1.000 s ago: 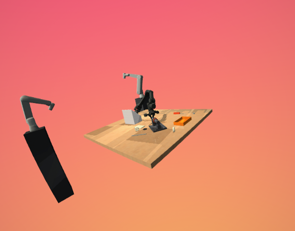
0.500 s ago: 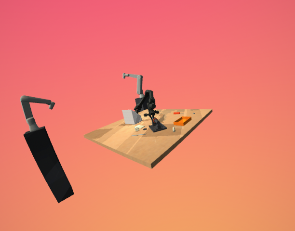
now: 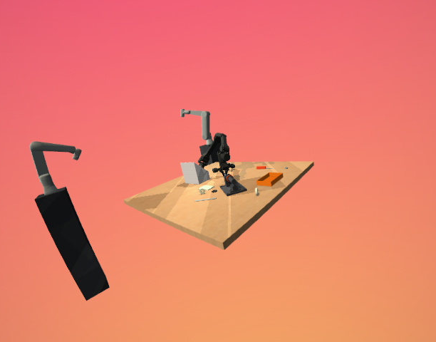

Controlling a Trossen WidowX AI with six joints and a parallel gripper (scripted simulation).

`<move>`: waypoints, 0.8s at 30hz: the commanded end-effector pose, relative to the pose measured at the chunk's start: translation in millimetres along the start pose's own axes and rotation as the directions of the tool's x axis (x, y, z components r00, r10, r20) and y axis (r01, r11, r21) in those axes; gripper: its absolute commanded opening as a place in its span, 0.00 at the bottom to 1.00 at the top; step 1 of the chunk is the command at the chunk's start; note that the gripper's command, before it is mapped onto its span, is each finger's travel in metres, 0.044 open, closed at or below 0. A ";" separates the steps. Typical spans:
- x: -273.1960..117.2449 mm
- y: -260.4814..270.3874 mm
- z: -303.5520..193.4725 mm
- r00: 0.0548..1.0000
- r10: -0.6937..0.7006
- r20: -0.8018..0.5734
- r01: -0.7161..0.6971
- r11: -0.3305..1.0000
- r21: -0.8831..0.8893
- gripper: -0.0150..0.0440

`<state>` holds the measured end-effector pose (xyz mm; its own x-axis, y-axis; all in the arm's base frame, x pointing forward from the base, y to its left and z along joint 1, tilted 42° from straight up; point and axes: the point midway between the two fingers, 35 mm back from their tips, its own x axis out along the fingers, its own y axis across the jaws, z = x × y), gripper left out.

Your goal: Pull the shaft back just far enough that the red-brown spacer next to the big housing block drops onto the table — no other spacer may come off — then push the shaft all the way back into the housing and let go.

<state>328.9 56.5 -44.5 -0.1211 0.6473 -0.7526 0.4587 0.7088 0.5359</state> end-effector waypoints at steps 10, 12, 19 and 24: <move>0.2 0.1 -2.7 1.000 0.002 -0.004 -0.002 1.000 0.003 0.25; 0.2 0.1 -2.9 1.000 0.002 -0.004 -0.002 1.000 0.003 0.25; 0.2 0.1 -3.6 1.000 0.002 -0.004 -0.002 1.000 0.003 0.25; 0.2 0.1 -4.2 1.000 0.002 -0.004 -0.002 1.000 0.003 0.25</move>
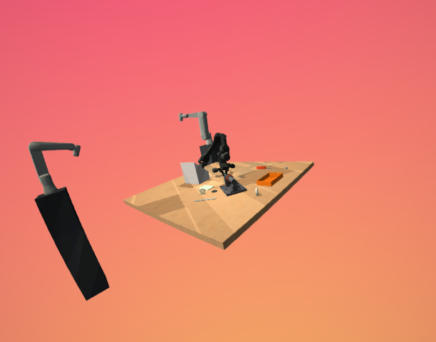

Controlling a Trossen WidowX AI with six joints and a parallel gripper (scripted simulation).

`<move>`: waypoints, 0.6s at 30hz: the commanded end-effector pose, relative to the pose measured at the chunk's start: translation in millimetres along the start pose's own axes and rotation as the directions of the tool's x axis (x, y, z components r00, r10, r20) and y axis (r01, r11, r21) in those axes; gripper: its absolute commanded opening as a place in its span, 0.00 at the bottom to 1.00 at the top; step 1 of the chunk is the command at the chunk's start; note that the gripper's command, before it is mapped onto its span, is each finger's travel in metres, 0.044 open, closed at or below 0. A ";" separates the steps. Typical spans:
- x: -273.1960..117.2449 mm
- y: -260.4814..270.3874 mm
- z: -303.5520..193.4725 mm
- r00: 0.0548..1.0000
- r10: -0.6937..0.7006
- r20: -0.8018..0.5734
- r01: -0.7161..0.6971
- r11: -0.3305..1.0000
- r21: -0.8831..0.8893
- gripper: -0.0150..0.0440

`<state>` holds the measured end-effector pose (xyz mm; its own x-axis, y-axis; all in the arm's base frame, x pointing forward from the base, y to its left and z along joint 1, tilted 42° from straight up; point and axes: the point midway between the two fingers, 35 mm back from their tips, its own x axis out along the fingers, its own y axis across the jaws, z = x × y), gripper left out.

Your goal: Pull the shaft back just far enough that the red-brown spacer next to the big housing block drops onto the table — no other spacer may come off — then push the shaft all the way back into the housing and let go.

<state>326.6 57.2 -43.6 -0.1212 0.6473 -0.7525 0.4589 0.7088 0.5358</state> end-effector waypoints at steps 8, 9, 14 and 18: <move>0.2 0.1 -2.5 1.000 0.002 -0.004 -0.002 1.000 0.003 0.25; 0.2 0.1 -2.6 1.000 0.002 -0.004 -0.002 1.000 0.003 0.25; 0.2 0.1 -3.1 1.000 0.002 -0.004 -0.002 1.000 0.003 0.25; 0.3 0.1 -3.5 1.000 0.002 -0.004 -0.002 1.000 0.003 0.25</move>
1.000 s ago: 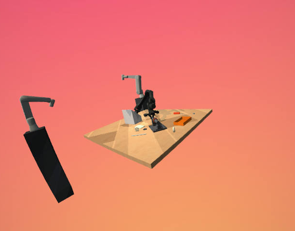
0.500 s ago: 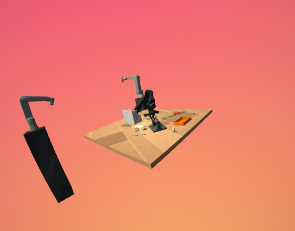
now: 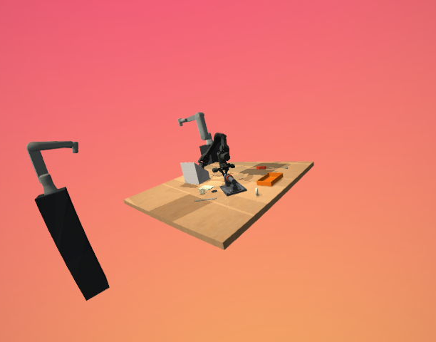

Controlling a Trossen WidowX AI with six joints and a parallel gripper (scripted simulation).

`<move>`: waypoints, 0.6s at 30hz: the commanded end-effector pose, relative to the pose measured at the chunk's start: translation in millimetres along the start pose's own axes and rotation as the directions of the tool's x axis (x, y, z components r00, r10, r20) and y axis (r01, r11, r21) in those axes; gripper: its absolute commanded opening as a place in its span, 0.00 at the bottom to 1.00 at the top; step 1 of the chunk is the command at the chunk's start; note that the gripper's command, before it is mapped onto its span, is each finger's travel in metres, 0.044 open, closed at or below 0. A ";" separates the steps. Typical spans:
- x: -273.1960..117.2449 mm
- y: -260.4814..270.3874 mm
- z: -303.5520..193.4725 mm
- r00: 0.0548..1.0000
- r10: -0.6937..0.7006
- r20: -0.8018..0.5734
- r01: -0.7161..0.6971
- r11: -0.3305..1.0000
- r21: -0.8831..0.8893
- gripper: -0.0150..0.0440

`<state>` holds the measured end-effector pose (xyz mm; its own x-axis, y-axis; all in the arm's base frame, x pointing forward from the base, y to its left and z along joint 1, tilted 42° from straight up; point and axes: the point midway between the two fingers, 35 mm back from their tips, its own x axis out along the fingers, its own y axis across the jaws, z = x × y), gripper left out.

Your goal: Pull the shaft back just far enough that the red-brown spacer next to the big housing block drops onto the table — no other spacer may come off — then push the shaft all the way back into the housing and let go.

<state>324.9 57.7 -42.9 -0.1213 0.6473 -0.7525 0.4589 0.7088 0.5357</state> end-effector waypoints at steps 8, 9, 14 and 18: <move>0.3 0.1 -2.5 1.000 0.002 -0.004 -0.002 1.000 0.003 0.25; 0.3 0.1 -2.6 1.000 0.002 -0.004 -0.002 1.000 0.003 0.25; 0.3 0.1 -3.1 1.000 0.002 -0.004 -0.002 1.000 0.003 0.25; 0.3 0.1 -3.5 1.000 0.002 -0.004 -0.002 1.000 0.003 0.25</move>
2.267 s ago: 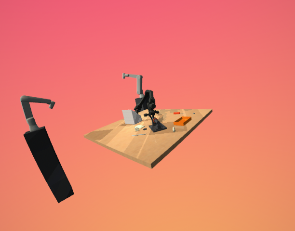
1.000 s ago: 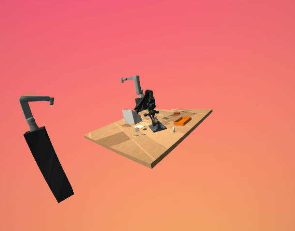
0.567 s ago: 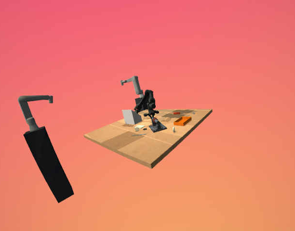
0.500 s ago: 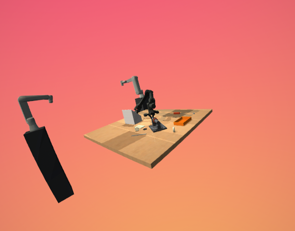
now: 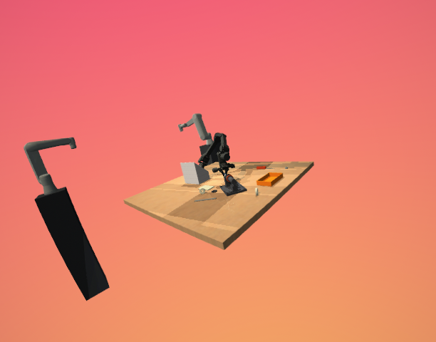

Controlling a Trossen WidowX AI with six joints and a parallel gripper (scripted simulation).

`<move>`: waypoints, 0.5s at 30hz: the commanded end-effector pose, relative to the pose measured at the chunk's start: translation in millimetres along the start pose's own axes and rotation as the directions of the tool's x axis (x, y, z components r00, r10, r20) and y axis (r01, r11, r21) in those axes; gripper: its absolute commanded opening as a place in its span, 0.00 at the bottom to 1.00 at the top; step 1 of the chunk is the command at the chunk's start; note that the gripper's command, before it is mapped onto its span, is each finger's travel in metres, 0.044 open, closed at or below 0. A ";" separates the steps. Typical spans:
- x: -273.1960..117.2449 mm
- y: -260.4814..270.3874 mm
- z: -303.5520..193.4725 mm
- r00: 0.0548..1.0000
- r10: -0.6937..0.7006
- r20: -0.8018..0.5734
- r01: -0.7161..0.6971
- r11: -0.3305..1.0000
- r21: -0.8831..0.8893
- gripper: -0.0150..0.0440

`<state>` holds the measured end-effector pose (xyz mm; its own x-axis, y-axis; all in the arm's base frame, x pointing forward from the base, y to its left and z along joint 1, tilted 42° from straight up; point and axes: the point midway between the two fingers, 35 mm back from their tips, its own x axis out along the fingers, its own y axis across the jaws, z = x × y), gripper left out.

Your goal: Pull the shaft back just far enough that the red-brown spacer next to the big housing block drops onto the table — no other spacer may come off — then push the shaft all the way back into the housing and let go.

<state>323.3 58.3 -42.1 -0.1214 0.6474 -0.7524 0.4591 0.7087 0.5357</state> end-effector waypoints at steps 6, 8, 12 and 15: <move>0.2 0.1 -2.2 1.000 0.002 -0.004 -0.002 1.000 0.003 0.25; 0.2 0.1 -2.5 1.000 0.002 -0.004 -0.002 1.000 0.003 0.25; 0.2 0.1 -2.9 1.000 0.002 -0.004 -0.002 1.000 0.003 0.25; 0.3 0.1 -3.2 1.000 0.002 -0.004 -0.002 1.000 0.003 0.25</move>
<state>321.8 58.8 -41.5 -0.1215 0.6474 -0.7524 0.4592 0.7087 0.5357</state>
